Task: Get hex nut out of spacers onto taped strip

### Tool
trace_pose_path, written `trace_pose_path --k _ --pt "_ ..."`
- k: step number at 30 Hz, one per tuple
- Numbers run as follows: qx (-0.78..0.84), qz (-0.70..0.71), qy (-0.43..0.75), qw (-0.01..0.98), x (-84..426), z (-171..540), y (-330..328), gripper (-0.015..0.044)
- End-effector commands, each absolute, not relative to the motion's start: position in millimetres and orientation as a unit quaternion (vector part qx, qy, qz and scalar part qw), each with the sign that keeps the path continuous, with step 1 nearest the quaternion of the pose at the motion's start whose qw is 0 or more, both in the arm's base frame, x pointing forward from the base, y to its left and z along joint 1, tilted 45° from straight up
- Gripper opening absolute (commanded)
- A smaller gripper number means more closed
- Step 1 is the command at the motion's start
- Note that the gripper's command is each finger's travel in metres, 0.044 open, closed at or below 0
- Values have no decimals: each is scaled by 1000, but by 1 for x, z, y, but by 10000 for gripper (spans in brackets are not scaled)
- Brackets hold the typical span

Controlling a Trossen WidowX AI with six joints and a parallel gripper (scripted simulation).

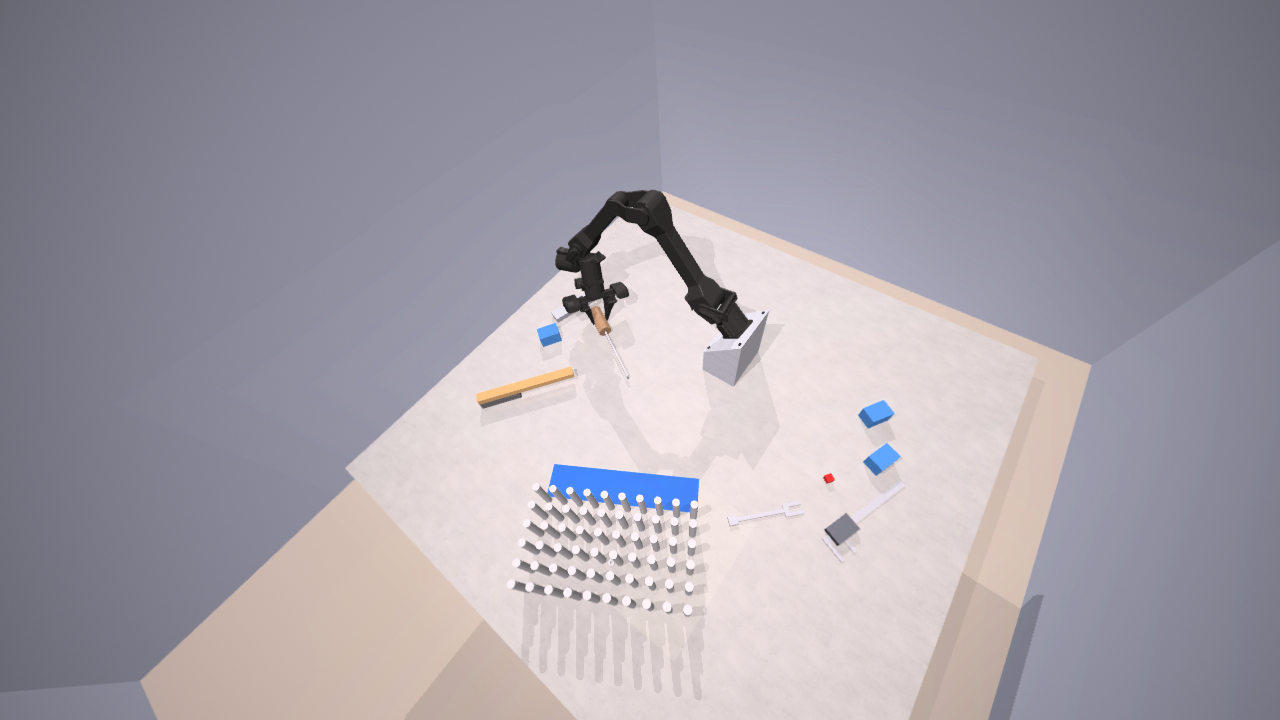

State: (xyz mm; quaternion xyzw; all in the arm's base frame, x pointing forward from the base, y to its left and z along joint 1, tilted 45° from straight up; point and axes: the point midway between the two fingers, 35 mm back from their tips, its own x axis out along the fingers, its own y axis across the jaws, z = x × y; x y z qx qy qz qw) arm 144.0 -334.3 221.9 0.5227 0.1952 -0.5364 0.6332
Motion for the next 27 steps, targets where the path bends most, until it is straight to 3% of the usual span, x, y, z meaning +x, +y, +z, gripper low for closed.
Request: trace_pose_path --k 1,5,10,27 --pt "524 -534 198 634 145 220 -335 161" --pt "524 -534 198 634 145 220 -335 135" --pt "524 -534 197 634 146 244 -318 3" --pt "524 -534 195 634 127 339 -215 0"
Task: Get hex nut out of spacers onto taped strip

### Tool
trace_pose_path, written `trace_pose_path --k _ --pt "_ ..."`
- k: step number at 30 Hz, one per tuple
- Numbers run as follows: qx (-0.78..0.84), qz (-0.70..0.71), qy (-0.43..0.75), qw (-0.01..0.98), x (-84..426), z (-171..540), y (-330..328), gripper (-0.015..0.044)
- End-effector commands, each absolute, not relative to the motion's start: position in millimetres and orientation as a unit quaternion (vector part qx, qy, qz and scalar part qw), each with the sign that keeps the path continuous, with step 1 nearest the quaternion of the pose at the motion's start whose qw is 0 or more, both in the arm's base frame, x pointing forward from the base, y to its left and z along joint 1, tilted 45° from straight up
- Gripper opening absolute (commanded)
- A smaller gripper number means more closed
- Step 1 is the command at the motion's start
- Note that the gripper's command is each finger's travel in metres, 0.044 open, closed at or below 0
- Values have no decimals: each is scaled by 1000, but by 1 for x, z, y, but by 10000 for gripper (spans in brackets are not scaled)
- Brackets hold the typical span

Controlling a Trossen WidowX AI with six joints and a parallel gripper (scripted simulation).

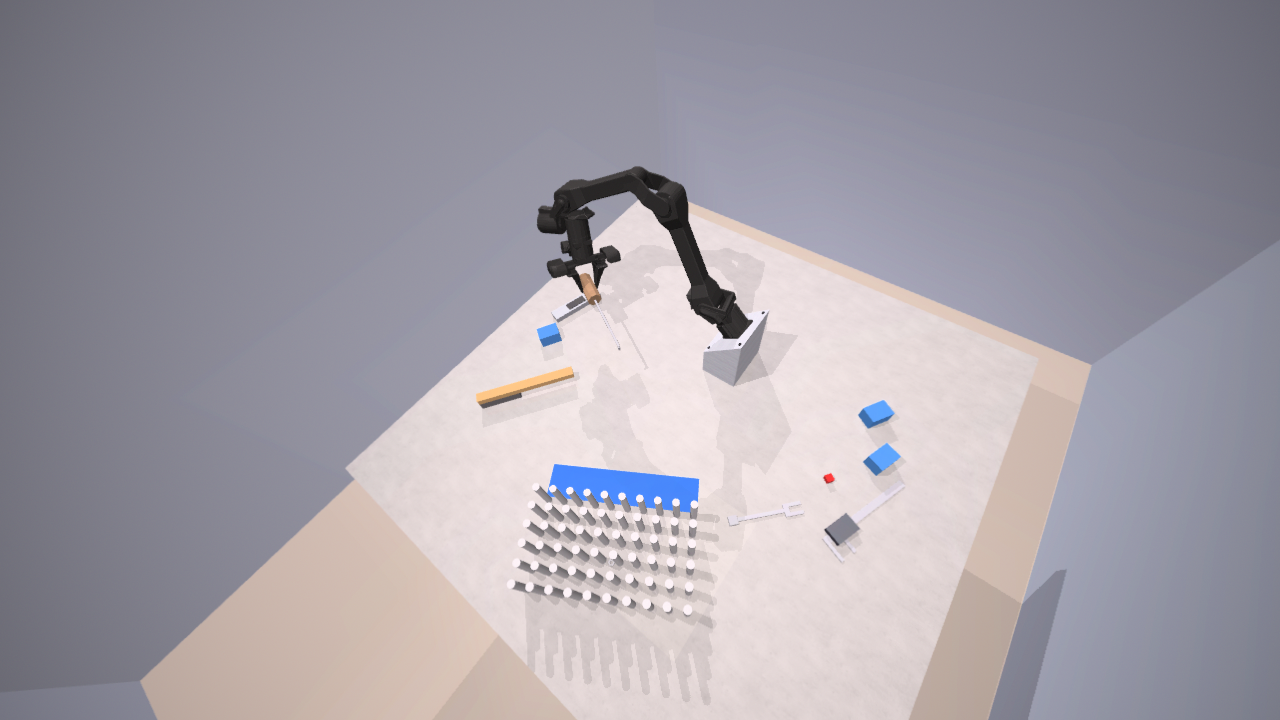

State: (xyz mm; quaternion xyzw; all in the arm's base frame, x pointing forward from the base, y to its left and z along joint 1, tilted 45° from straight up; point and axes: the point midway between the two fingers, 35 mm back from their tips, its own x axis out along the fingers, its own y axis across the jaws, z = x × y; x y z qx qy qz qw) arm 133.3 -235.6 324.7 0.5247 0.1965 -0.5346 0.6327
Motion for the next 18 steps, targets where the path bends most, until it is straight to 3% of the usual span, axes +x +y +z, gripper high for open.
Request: trace_pose_path --k 1,18 --pt "524 -534 195 634 127 340 -213 0" --pt "563 -539 194 596 168 309 -203 0"
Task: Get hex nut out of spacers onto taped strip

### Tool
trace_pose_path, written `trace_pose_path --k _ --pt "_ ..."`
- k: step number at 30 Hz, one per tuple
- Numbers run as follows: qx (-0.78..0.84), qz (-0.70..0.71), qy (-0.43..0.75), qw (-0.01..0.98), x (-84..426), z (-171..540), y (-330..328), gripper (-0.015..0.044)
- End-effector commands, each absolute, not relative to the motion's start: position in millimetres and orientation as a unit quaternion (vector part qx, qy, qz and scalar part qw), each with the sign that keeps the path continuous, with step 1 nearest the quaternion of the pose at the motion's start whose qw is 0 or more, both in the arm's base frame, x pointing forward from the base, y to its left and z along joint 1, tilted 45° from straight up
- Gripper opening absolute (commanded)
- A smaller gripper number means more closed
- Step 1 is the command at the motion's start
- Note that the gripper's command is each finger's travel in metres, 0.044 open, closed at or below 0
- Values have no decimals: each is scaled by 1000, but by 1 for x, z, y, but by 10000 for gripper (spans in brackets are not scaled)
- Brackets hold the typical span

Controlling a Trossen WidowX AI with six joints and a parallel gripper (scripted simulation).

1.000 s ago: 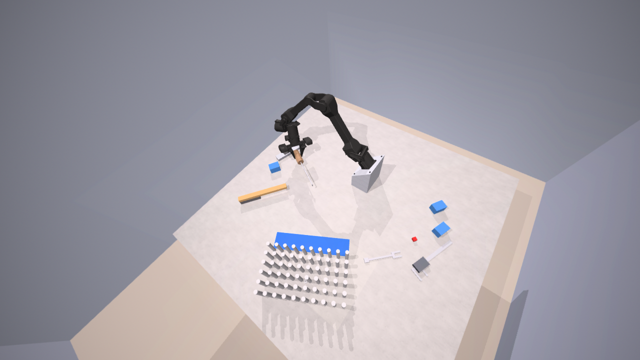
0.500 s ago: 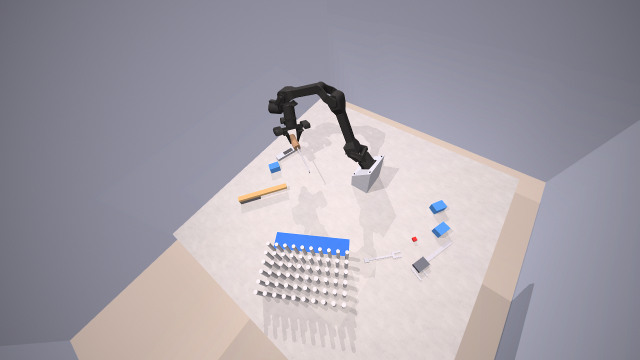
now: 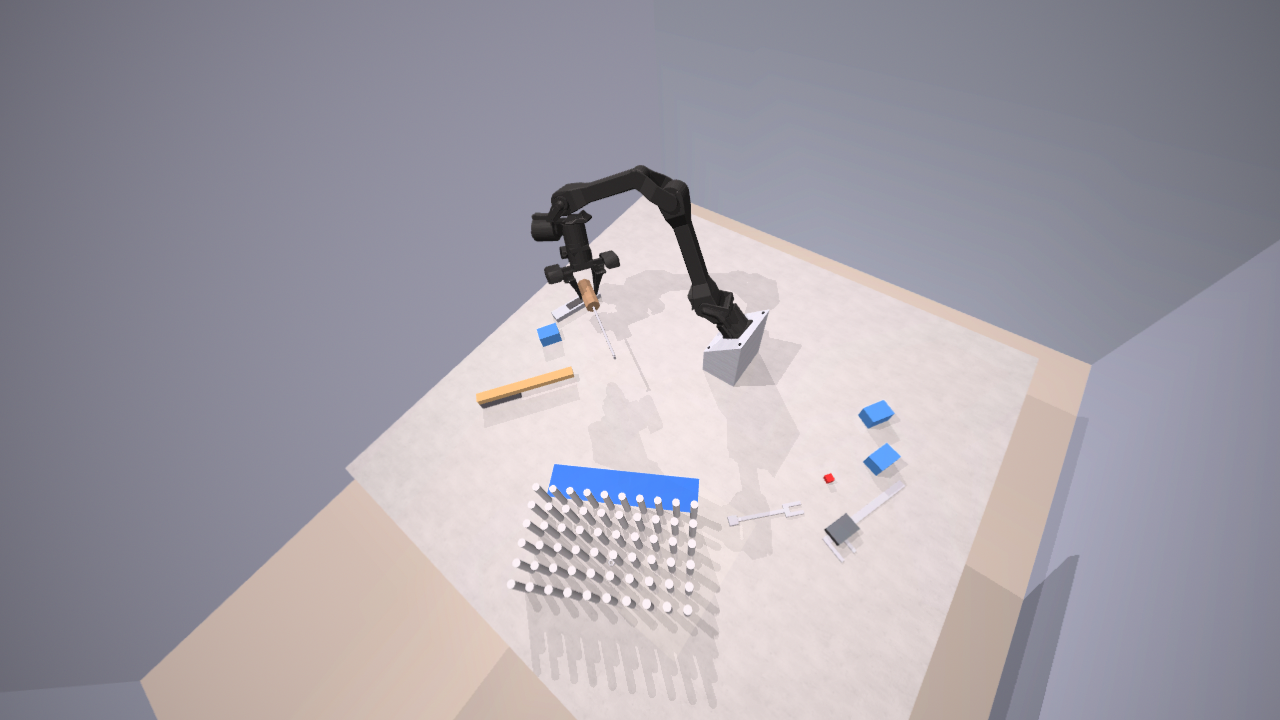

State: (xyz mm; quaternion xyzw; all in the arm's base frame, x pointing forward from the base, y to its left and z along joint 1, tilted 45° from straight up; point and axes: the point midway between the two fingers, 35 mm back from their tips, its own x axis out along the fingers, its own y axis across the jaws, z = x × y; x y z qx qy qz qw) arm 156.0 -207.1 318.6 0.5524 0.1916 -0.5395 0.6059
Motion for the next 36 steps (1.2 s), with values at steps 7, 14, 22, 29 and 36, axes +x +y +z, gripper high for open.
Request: trace_pose_path --k 7,14,22,29,36 --pt "584 -536 194 578 192 291 -190 0" --pt "594 -549 187 558 212 274 -178 0" --pt "602 -563 173 540 233 254 -160 0" --pt "607 -573 157 528 249 238 -142 0" --pt "612 -580 136 520 262 222 -122 0"
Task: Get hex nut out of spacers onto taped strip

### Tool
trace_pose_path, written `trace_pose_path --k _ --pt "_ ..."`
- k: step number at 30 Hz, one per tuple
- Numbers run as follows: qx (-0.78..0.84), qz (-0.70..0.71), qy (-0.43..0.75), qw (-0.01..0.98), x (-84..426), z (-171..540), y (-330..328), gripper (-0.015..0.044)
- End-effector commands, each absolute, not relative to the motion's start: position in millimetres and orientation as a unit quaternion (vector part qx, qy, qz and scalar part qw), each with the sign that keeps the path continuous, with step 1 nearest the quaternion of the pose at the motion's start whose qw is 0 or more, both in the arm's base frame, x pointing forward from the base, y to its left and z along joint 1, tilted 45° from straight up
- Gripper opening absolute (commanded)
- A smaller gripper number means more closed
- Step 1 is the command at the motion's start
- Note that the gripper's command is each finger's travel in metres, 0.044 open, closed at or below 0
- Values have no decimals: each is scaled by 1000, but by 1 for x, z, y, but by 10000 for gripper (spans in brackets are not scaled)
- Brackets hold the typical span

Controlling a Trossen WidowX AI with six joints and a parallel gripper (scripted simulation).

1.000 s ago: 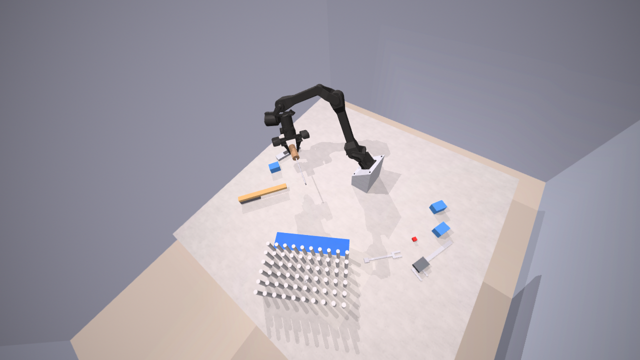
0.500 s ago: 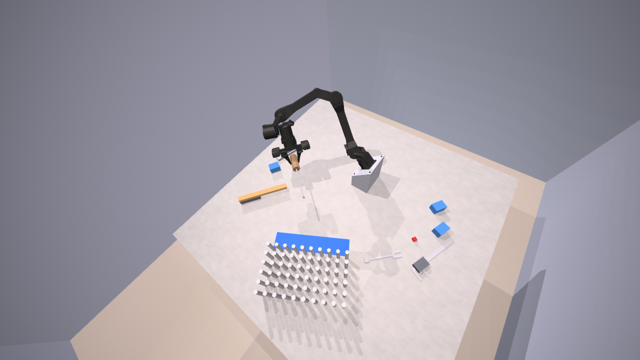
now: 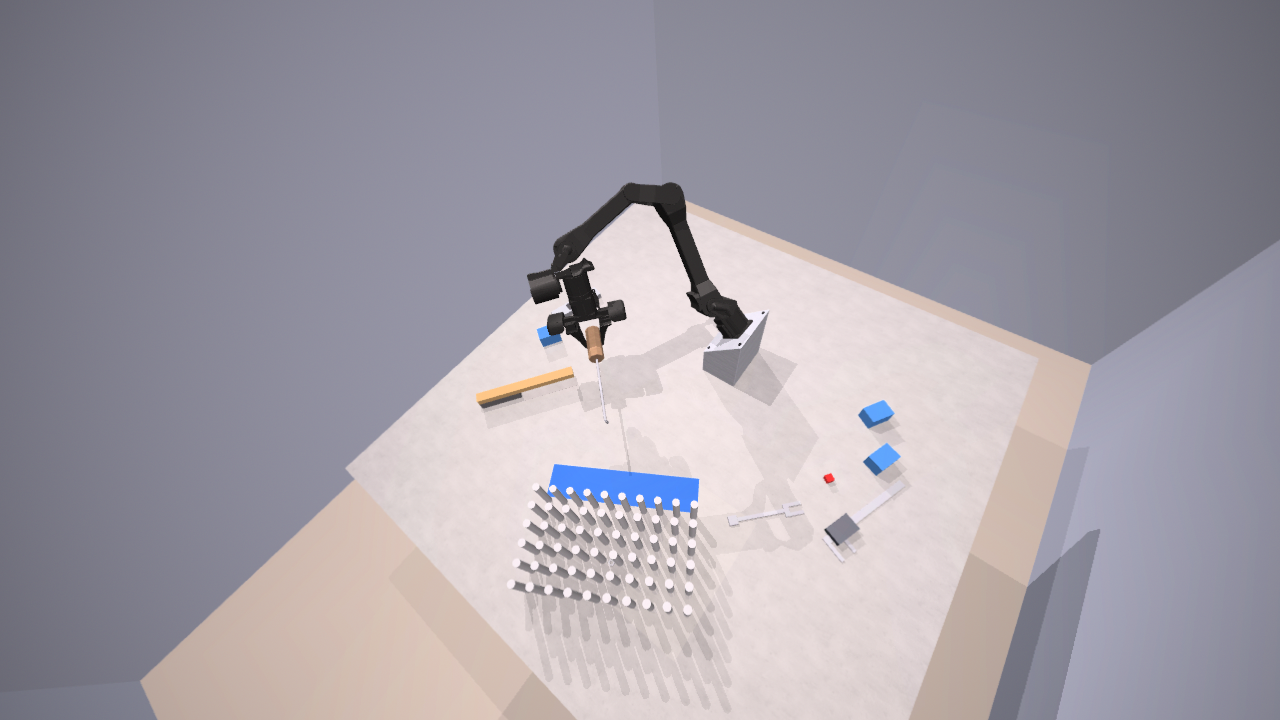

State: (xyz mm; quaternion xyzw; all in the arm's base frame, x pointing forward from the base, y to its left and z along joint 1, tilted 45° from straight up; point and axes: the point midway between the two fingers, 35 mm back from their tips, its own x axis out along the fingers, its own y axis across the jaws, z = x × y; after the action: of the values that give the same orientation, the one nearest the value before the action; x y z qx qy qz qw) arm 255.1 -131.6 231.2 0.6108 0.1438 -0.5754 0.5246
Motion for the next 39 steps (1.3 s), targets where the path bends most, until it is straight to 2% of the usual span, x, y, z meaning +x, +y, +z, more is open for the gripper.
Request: trace_pose_path --k 1,19,39 --pt "613 -580 133 520 264 219 -119 0" --pt "633 -574 66 515 285 182 -58 0" --pt "671 -529 -6 519 286 151 5 0"
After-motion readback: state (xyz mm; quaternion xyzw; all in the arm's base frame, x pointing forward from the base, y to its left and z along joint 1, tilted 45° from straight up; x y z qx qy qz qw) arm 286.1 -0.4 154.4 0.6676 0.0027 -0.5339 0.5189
